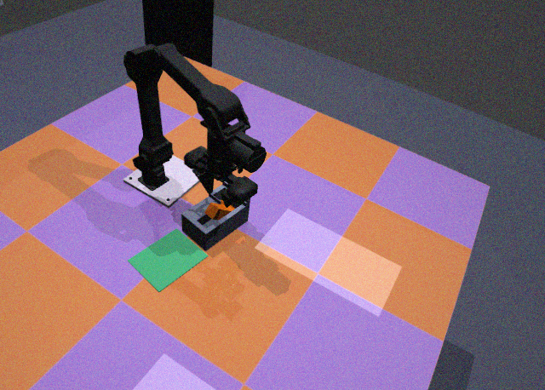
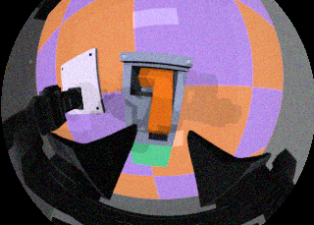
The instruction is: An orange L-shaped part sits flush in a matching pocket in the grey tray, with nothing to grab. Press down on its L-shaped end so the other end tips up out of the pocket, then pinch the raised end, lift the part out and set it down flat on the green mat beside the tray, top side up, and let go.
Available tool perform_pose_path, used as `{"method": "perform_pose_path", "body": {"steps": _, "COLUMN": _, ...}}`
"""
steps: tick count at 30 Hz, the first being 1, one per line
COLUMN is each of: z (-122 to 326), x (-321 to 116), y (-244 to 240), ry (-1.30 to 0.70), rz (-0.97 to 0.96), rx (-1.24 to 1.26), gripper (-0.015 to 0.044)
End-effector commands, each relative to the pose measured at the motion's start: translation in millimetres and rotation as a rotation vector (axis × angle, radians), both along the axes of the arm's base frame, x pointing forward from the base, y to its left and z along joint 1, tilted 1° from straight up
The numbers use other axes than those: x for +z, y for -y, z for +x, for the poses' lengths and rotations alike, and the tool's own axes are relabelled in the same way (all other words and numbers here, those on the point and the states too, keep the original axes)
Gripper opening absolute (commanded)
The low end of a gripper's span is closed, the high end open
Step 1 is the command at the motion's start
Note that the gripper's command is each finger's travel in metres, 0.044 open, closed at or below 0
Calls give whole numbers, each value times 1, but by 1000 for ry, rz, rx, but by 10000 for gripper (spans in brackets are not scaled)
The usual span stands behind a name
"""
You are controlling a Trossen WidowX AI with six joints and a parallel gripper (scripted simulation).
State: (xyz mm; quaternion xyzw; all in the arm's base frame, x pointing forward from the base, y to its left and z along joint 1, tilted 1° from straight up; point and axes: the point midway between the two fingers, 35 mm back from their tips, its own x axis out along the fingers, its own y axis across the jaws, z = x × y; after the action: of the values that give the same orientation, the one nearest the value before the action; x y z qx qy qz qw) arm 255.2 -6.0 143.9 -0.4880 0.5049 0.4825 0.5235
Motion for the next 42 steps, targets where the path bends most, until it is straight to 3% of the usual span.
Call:
{"method": "perform_pose_path", "body": {"steps": 1, "z": -1, "x": -7, "y": 1, "ry": -8, "rz": -6, "rx": 4, "gripper": 280}}
{"method": "perform_pose_path", "body": {"steps": 29, "z": -1, "x": -49, "y": 1, "ry": -8, "rz": -6, "rx": 4, "gripper": 280}}
{"method": "perform_pose_path", "body": {"steps": 33, "z": 1, "x": -45, "y": 0, "ry": -1, "rz": 0, "rx": 0, "gripper": 175}}
{"method": "perform_pose_path", "body": {"steps": 42, "z": 1, "x": -45, "y": 0, "ry": -1, "rz": 0, "rx": 0, "gripper": 115}}
